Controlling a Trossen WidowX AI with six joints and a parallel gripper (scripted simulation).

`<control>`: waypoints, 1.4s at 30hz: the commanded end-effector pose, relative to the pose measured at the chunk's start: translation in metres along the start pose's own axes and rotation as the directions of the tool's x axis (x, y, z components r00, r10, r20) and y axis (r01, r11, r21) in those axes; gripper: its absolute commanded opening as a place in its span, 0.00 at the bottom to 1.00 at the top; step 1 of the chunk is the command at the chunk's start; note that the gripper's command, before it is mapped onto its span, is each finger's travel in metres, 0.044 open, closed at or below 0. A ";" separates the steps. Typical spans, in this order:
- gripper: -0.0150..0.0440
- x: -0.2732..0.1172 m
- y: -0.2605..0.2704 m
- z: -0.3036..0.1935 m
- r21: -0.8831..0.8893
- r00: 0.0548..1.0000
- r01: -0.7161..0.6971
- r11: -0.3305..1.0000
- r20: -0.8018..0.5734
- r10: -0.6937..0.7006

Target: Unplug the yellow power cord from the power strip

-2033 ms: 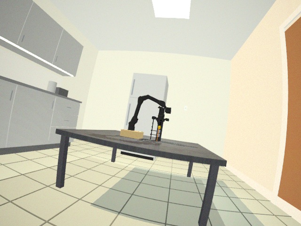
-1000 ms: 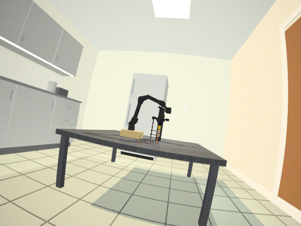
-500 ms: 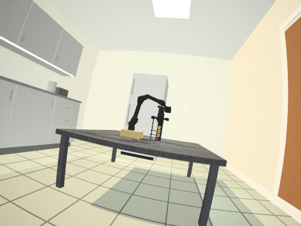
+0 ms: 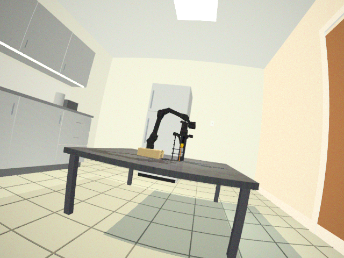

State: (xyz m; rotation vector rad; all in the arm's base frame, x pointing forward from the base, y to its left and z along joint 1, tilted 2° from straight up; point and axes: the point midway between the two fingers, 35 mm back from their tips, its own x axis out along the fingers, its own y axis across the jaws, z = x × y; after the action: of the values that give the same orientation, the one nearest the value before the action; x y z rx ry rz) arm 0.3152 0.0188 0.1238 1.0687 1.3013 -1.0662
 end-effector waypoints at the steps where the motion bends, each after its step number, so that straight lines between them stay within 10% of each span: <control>1: 0.53 -0.007 0.000 0.000 0.017 1.000 -0.002 1.000 0.001 0.002; 42: 0.53 0.003 0.001 -0.038 0.019 1.000 -0.002 1.000 -0.001 0.002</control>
State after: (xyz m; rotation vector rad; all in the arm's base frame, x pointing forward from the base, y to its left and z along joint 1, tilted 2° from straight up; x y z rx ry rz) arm 0.3108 0.0562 0.1268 1.0851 1.2879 -1.0699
